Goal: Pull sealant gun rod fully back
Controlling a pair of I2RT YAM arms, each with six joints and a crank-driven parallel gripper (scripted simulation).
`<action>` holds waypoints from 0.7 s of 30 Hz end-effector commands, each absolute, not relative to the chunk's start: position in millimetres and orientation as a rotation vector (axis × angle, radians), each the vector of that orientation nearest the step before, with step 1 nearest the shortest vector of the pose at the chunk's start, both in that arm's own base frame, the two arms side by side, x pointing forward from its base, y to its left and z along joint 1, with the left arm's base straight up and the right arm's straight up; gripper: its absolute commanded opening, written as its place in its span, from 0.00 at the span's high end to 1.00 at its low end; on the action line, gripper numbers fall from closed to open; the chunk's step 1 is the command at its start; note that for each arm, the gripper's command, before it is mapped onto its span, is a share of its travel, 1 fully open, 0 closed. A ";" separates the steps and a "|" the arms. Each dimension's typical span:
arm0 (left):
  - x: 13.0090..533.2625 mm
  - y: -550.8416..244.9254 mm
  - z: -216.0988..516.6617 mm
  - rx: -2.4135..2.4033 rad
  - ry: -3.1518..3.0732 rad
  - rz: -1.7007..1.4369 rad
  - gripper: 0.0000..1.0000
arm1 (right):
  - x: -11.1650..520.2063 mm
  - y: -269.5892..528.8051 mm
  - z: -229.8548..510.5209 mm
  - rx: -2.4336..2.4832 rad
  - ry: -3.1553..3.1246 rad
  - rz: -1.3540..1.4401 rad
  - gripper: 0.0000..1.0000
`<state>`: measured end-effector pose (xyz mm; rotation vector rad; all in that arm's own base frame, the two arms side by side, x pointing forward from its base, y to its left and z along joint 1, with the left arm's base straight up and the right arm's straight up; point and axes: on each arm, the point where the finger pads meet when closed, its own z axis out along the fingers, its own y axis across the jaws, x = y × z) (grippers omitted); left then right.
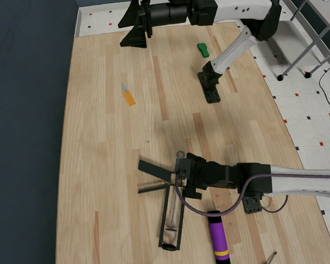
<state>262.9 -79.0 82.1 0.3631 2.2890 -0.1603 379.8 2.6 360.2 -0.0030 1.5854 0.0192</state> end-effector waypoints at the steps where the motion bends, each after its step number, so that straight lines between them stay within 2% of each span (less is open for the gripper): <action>1: 271.5 -79.0 90.4 0.325 2.234 -0.155 0.00 | 384.2 1.2 352.8 -0.003 1.586 0.002 0.00; 13: 271.5 -79.0 90.4 0.325 2.234 -0.155 0.00 | 382.2 0.0 363.3 0.000 1.563 0.000 0.00; 14: 268.1 -78.0 87.1 0.328 2.253 -0.152 0.07 | 382.2 0.0 363.3 0.000 1.563 0.000 0.00; 21: 256.5 -73.9 78.5 0.329 2.490 -0.117 0.07 | 383.0 0.6 358.3 0.003 1.566 -0.003 0.00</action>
